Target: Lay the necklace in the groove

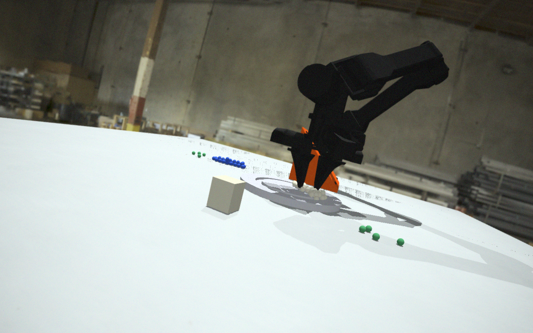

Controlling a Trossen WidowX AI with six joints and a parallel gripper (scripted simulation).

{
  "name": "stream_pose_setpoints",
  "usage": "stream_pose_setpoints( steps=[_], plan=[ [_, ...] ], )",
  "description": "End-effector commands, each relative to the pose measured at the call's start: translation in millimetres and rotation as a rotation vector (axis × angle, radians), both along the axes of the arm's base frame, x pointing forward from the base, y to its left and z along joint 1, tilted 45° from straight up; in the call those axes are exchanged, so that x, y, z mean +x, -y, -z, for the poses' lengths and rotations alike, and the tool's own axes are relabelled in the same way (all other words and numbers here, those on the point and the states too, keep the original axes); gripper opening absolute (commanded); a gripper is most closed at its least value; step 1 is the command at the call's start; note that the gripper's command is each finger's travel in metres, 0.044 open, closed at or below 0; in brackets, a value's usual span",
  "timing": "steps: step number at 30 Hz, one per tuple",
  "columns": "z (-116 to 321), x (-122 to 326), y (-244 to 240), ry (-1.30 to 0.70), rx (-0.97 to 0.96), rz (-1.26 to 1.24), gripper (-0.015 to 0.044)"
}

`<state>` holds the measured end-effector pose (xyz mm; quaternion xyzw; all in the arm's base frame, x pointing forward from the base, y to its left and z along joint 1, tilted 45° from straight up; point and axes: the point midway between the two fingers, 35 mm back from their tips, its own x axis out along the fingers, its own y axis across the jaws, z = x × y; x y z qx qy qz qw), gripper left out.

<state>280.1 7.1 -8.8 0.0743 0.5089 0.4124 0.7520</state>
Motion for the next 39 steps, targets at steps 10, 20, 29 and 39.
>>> stream_pose_setpoints(
  steps=[10, 20, 29, 39],
  plan=[
    [0.3, 0.7, 0.9, 0.004, -0.006, -0.001, 0.0000],
    [-17.0, -3.4, 17.4, 0.002, -0.001, 0.002, 0.0000],
    [-9.6, 2.1, 27.9, 0.002, -0.003, 0.002, 0.0000],
    [9.8, 12.2, 51.0, 0.002, -0.005, 0.003, 0.0000]
  ],
)
